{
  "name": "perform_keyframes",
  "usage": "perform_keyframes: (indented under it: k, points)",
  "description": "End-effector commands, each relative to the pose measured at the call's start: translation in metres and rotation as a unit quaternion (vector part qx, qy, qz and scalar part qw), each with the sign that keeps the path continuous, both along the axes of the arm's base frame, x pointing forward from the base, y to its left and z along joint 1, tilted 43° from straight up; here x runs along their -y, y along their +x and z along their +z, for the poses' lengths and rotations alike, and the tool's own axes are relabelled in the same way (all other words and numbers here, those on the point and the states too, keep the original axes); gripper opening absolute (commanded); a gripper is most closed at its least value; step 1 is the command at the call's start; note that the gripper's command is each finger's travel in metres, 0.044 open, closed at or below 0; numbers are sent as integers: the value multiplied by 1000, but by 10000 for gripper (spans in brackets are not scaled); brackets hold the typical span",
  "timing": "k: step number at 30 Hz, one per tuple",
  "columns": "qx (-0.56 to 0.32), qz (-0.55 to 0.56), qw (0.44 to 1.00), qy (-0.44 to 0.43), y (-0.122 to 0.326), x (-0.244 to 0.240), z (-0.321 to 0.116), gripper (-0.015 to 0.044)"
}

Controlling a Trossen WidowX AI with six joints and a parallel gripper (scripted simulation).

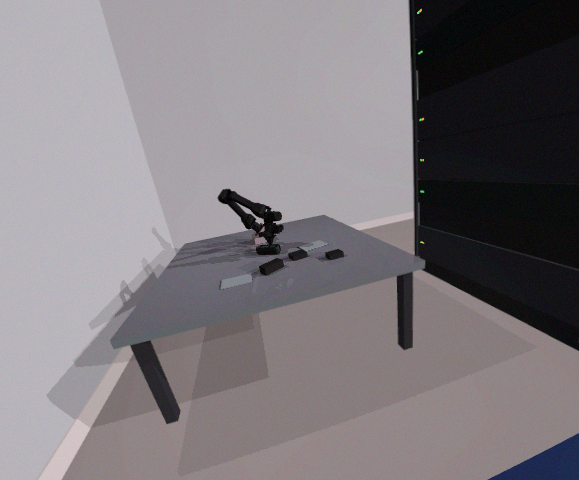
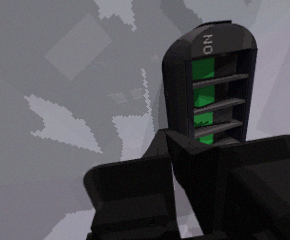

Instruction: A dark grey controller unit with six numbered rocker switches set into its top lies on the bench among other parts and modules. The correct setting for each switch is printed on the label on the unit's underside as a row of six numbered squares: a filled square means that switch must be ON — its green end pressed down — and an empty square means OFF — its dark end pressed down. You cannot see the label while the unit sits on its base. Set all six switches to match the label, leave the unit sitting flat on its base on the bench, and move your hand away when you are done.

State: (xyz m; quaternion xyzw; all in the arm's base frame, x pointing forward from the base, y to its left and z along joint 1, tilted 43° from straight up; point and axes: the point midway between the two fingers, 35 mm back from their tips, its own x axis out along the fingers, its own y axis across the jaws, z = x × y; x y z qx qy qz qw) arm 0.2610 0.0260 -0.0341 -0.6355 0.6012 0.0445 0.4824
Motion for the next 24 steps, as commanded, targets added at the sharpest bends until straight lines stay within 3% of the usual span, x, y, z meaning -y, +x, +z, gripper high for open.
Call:
perform_keyframes:
  k: [1,24]
  points:
    - [-4,2,1000,-6,-1,6,-6,0]
    - [-4,1,1000,-7,4,14,-12,0]
